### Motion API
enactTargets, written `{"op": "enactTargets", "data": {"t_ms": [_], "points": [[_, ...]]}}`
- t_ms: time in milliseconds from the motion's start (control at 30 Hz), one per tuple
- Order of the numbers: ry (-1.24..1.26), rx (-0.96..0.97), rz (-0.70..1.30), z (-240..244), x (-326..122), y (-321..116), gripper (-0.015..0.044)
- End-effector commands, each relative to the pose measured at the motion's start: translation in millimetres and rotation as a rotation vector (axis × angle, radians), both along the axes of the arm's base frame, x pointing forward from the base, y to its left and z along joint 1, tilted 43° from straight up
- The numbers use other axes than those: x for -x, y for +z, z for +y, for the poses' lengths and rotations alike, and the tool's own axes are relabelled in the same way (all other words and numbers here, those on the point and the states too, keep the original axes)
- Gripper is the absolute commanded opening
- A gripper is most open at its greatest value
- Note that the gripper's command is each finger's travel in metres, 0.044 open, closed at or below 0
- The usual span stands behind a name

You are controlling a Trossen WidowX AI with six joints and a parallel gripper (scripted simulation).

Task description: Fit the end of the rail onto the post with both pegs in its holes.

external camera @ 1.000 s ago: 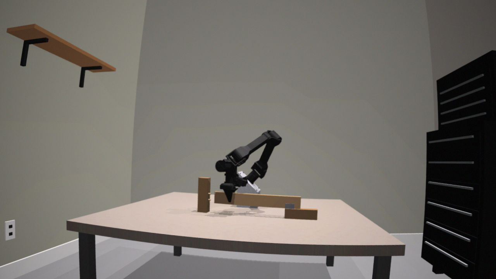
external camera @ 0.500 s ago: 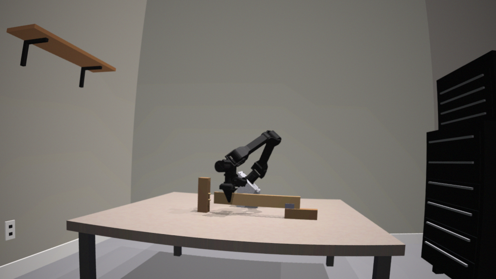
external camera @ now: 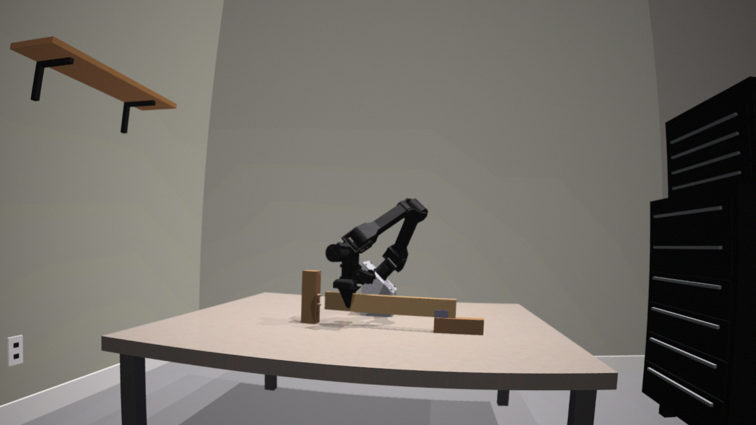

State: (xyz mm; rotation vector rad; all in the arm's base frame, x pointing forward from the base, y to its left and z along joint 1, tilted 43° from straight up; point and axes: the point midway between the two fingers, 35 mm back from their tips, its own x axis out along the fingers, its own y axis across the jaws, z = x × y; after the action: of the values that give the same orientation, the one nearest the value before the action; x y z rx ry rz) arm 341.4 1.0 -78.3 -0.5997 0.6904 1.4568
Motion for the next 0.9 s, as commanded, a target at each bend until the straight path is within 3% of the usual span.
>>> {"op": "enactTargets", "data": {"t_ms": [0,867], "points": [[-0.006,0.001,-0.006,-4.7,-1.8,0.5,0.0000],[-0.006,0.001,-0.007,-9.8,-2.2,-5.7,0.0000]]}}
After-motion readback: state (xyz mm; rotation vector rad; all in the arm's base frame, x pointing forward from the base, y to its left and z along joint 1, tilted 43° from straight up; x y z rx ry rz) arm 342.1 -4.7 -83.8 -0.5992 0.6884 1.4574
